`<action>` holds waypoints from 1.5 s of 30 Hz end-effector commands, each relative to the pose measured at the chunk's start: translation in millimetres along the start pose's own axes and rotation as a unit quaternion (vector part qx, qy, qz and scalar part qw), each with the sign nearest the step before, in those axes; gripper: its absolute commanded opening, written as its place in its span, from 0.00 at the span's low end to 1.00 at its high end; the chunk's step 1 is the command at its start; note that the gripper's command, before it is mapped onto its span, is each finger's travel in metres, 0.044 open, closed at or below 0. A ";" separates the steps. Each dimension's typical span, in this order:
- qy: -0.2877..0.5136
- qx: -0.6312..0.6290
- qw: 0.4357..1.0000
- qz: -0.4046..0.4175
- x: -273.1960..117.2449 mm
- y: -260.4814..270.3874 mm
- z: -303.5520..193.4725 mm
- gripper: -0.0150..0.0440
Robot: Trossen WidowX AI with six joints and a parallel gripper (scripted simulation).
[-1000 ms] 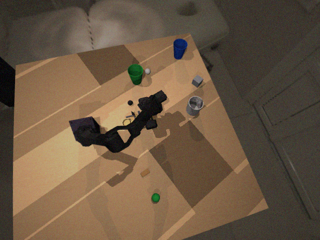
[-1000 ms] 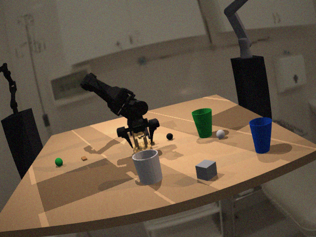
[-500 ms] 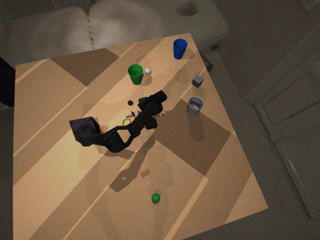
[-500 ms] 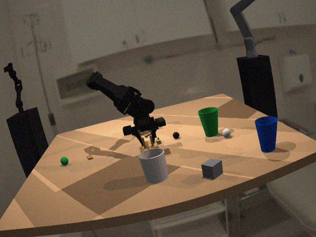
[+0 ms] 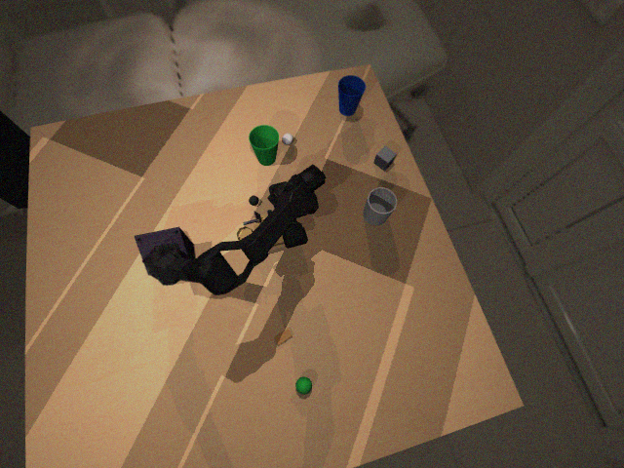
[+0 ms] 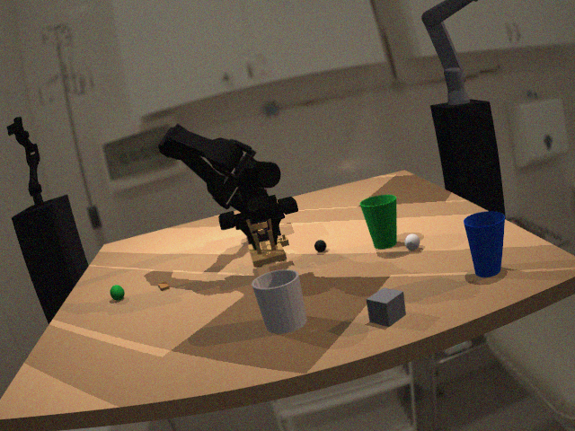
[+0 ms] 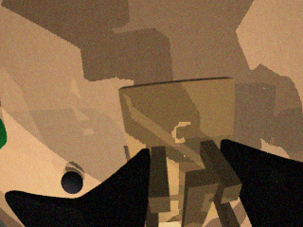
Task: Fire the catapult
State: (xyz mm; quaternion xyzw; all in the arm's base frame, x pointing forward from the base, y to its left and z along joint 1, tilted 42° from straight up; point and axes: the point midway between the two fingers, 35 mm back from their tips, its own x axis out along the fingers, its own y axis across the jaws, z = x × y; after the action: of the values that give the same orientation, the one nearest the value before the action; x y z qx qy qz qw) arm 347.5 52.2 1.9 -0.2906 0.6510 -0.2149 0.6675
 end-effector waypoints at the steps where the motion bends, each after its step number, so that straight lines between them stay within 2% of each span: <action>1: -0.003 0.001 1.000 0.002 2.6 0.8 1.5 0.25; 26: -0.003 0.000 1.000 0.000 43.3 0.1 1.4 0.25; 32: 0.002 0.003 1.000 0.002 41.9 0.0 0.9 0.25; 45: 0.002 0.003 1.000 0.002 41.9 0.0 0.9 0.83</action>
State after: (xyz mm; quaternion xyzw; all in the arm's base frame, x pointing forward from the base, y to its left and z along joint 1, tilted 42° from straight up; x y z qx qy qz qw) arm 350.5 24.3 -29.8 -0.2875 0.6528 -0.2155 0.6669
